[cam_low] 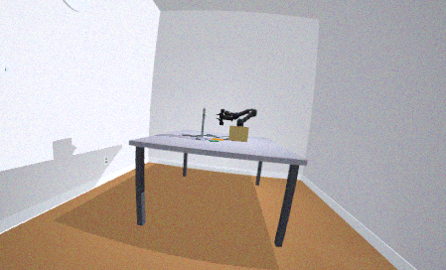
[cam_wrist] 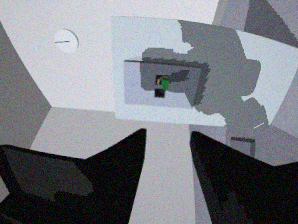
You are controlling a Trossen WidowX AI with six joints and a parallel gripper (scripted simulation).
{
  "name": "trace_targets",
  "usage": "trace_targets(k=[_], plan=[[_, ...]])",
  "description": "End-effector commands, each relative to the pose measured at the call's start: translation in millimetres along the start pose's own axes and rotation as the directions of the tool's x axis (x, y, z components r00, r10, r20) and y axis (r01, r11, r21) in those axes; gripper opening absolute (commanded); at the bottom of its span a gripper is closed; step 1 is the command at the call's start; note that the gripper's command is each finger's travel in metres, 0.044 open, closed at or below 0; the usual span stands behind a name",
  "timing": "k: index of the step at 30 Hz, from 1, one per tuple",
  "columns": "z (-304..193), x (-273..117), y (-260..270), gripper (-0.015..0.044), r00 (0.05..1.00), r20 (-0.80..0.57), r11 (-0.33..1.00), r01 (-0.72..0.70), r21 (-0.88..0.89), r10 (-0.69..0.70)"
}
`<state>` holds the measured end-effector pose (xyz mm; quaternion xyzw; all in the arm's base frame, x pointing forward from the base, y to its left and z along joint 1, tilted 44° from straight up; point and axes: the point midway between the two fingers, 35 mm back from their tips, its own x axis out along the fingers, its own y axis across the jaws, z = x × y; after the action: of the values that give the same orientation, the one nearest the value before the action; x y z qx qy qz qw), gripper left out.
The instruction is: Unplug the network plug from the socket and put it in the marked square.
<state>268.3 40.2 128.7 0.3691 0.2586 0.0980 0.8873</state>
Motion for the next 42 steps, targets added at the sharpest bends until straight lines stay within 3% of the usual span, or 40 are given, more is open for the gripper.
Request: trace_targets(k=[1, 26, 42], plan=[[-3, 0, -2, 0.0156, 1.000, -0.011, 1.000, 0.000, 0.020, 0.001], [11, 57, -2, 0.0156, 1.000, -0.010, 1.000, -0.002, 0.020, 0.002], [16, 71, -1, 0.0156, 1.000, -0.009, 1.000, -0.003, 0.020, 0.003]])
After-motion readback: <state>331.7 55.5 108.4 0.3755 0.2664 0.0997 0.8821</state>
